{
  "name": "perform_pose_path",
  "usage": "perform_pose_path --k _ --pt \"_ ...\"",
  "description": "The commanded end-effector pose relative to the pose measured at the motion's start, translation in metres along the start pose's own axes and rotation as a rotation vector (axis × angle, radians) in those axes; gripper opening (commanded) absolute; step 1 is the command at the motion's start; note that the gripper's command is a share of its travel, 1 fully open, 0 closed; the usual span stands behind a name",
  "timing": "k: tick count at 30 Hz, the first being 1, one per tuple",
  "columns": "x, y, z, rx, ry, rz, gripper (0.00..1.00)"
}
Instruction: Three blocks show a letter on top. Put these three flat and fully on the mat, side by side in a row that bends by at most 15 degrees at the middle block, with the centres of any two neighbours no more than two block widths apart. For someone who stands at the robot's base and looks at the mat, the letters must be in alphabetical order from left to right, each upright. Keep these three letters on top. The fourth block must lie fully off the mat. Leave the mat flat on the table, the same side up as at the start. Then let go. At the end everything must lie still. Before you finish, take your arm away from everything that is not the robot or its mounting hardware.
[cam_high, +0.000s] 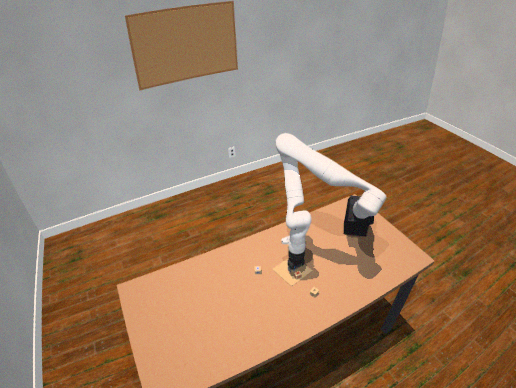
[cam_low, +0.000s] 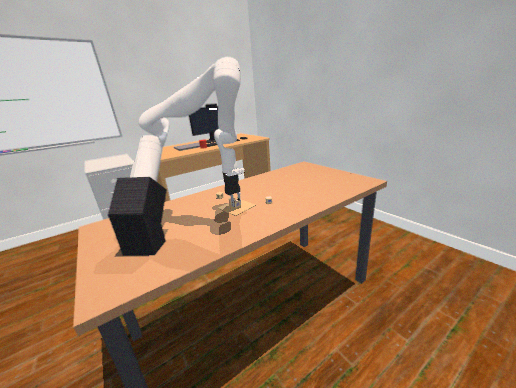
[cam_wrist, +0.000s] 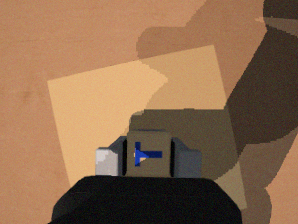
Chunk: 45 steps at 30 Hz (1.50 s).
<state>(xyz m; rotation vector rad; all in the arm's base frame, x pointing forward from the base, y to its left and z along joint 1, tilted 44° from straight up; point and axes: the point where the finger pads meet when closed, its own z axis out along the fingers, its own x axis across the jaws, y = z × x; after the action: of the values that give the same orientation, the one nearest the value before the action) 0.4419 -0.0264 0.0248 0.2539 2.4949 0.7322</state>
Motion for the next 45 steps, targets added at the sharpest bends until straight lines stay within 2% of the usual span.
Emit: perform_pose_path --k 1,3,4,8,9,11,12,28,39,41,45 --pt "-0.004 -0.001 0.000 0.003 -0.007 0.007 0.69" --pt "-0.004 -0.001 0.000 0.003 -0.007 0.007 0.69" --pt "-0.004 -0.001 0.000 0.003 -0.007 0.007 0.75" --pt "-0.004 -0.001 0.000 0.003 -0.007 0.007 0.75" --pt "-0.004 -0.001 0.000 0.003 -0.007 0.007 0.81" --pt "-0.004 -0.001 0.000 0.003 -0.007 0.007 0.81" --pt "-0.004 -0.001 0.000 0.003 -0.007 0.007 0.87" --pt "-0.001 -0.001 -0.003 0.002 -0.001 0.004 0.87" --pt "-0.001 0.003 -0.037 -0.008 -0.005 -0.002 0.87" --pt "-0.001 0.003 -0.037 -0.008 -0.005 -0.002 0.87" --pt "-0.001 0.003 -0.054 -0.007 -0.005 -0.002 0.87"
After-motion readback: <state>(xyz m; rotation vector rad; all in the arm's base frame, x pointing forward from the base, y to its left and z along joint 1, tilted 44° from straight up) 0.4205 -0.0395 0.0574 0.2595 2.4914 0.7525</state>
